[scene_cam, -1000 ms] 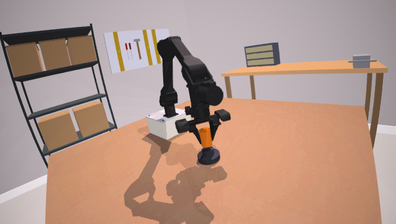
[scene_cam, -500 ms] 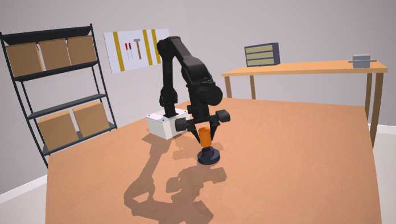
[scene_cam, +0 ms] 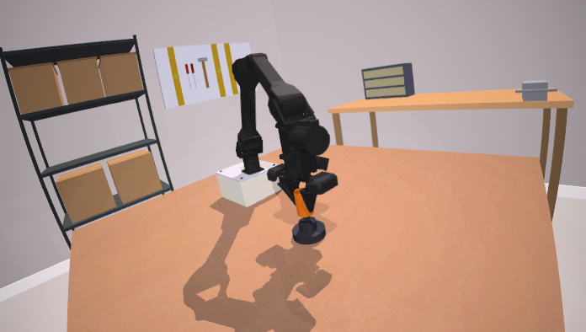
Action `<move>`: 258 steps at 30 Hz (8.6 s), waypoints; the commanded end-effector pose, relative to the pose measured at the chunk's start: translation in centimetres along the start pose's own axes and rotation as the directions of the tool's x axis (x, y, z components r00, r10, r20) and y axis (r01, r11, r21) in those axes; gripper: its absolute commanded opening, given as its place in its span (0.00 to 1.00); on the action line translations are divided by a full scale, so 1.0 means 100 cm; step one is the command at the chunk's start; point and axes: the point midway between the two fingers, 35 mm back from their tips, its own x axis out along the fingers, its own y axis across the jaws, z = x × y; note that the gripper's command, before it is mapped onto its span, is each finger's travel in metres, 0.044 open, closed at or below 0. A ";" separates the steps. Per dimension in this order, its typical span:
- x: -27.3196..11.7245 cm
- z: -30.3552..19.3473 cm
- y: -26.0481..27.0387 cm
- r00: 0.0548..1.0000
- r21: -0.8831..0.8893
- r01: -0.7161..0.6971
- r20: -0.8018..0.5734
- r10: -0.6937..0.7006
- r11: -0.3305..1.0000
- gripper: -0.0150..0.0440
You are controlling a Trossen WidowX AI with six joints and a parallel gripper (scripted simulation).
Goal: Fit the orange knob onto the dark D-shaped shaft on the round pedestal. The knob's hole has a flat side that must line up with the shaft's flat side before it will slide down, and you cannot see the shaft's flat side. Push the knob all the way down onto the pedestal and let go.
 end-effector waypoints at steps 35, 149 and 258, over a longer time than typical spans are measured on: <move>-0.002 0.000 0.003 1.000 0.970 0.000 -0.001 -0.003 -0.243 0.25; 0.003 -0.001 -0.002 1.000 0.787 -0.002 -0.001 -0.004 -0.617 0.25; 0.000 0.000 0.002 1.000 0.468 -0.003 -0.001 -0.003 -0.884 0.25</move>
